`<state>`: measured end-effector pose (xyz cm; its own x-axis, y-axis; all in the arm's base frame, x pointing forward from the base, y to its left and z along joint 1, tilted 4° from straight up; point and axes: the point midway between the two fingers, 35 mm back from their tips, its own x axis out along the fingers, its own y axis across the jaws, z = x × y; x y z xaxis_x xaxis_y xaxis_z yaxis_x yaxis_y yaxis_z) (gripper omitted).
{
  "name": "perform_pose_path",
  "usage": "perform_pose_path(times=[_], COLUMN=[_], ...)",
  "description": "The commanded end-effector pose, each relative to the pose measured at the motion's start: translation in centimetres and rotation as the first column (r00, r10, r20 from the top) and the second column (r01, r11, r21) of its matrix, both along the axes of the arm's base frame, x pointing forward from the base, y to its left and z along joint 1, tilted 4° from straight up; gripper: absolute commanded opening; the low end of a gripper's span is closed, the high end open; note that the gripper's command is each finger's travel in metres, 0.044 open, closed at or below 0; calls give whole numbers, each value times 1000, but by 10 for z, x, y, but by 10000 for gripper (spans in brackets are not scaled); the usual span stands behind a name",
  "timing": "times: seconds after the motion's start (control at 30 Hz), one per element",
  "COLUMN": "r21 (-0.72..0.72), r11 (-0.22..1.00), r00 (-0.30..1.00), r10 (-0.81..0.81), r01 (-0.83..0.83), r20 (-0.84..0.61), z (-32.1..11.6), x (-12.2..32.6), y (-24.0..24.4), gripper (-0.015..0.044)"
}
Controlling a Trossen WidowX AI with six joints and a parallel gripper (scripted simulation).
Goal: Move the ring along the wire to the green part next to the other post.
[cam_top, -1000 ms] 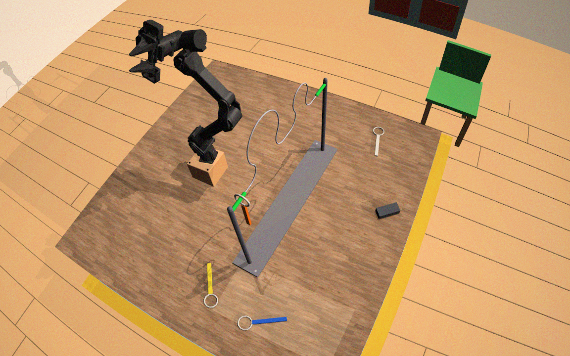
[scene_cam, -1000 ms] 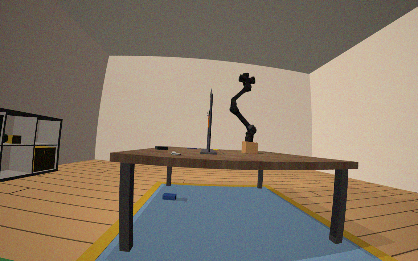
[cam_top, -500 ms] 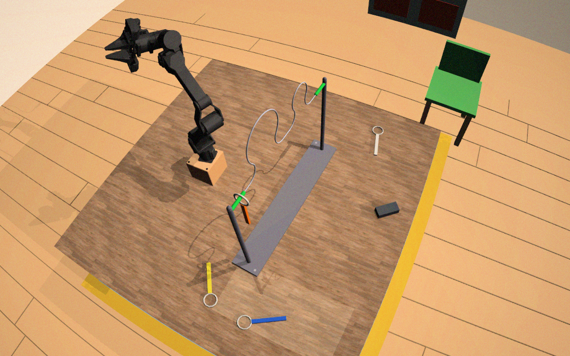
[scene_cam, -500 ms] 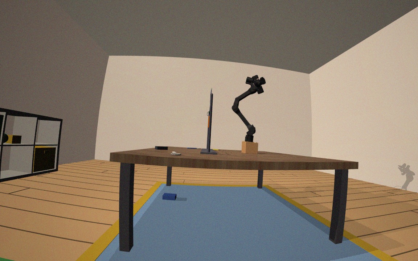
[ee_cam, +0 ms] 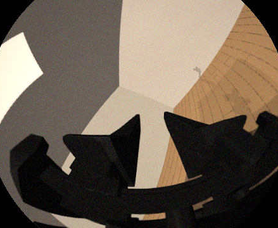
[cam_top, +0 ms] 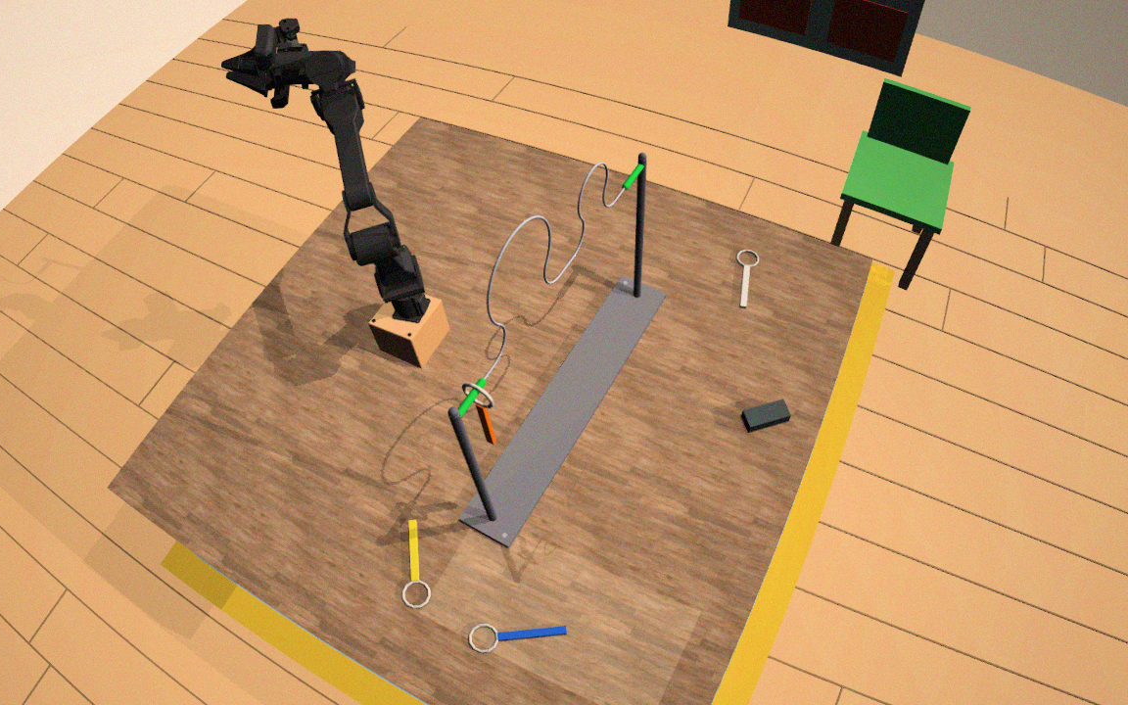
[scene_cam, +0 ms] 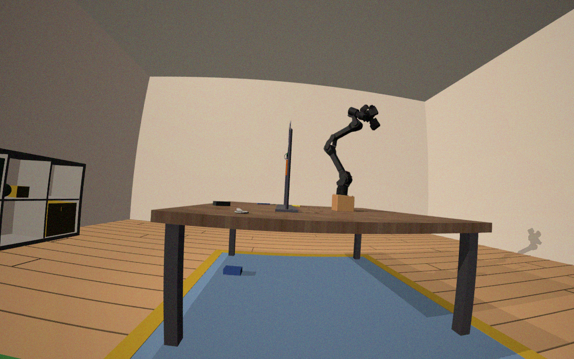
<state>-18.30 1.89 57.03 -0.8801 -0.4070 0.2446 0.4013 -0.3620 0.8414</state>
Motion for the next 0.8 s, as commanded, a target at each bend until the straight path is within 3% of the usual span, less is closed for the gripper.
perform_pose_path(times=[0.0,0.37,0.77], r21=[24,104,200], r11=[989,860,576], r00=[990,866,599], r10=[-143,-498,-797], r01=[144,500,793], r20=[-13,-43,-79], z=[-11,-42,-85], x=[-6,18,97], y=[43,152,247], gripper=[160,160,160])
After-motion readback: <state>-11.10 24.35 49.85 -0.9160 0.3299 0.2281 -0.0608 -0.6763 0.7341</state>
